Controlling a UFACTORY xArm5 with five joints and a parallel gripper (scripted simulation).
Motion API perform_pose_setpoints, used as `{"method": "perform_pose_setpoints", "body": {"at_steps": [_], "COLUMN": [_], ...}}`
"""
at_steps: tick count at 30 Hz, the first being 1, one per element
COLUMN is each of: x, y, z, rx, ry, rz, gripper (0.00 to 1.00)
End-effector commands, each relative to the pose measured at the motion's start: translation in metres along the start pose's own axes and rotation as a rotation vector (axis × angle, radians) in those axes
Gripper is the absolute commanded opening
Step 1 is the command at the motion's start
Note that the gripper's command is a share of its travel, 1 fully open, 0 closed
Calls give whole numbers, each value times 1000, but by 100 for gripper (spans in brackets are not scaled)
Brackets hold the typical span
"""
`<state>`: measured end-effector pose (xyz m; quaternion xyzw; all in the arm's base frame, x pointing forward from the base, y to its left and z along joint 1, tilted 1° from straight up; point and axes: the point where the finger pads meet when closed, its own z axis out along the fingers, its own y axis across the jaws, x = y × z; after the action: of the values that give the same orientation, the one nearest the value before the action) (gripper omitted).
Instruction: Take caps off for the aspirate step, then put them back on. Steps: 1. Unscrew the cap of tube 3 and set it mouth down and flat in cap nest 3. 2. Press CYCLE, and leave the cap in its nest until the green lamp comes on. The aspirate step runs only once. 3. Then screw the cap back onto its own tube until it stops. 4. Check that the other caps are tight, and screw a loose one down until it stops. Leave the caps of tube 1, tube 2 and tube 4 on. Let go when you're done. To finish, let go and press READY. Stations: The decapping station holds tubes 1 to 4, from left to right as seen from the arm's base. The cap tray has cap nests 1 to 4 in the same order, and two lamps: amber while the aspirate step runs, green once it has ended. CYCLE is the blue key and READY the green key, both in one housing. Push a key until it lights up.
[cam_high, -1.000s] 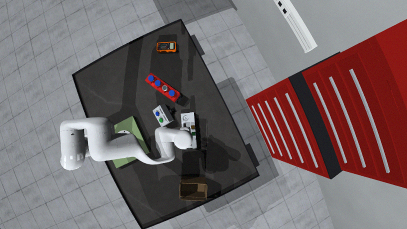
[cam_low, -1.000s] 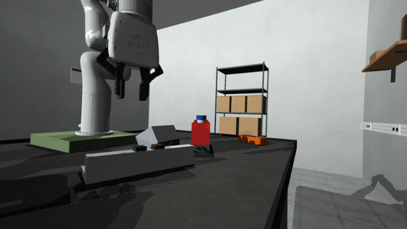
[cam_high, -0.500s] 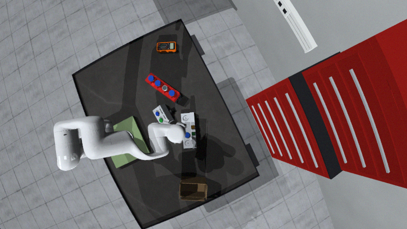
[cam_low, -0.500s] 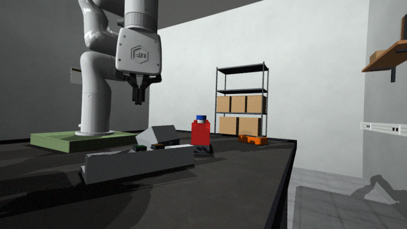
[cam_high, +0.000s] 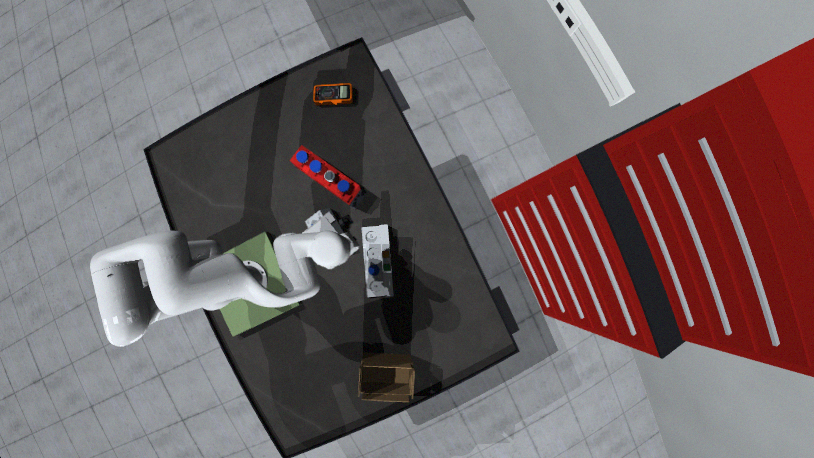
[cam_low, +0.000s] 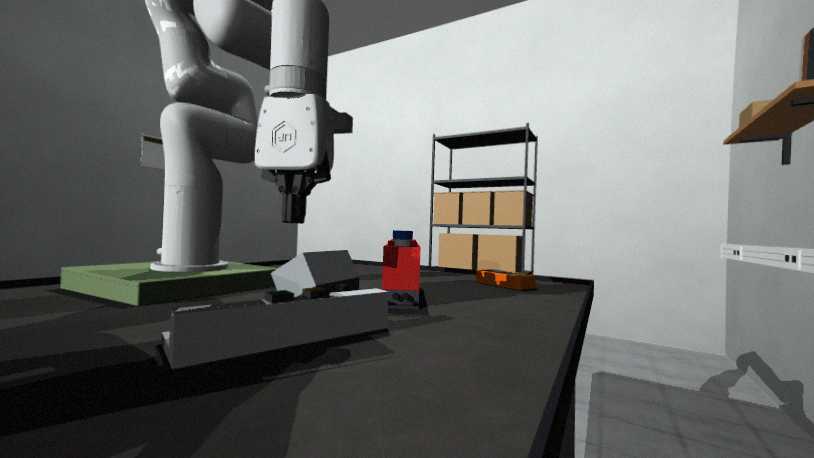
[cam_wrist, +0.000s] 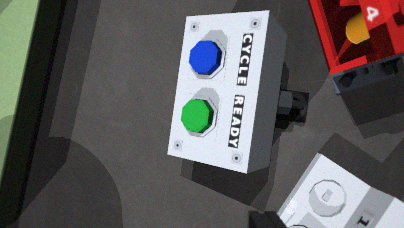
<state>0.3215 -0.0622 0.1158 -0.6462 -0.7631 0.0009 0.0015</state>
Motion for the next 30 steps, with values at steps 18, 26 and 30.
{"method": "perform_pose_setpoints", "body": {"at_steps": [18, 26, 30], "x": [111, 111, 111], "y": [-32, -32, -32], "z": [28, 28, 37], "rx": [-20, -20, -20], "ry": [-5, -5, -5], "rz": [127, 127, 127], "gripper": [0, 0, 0]}}
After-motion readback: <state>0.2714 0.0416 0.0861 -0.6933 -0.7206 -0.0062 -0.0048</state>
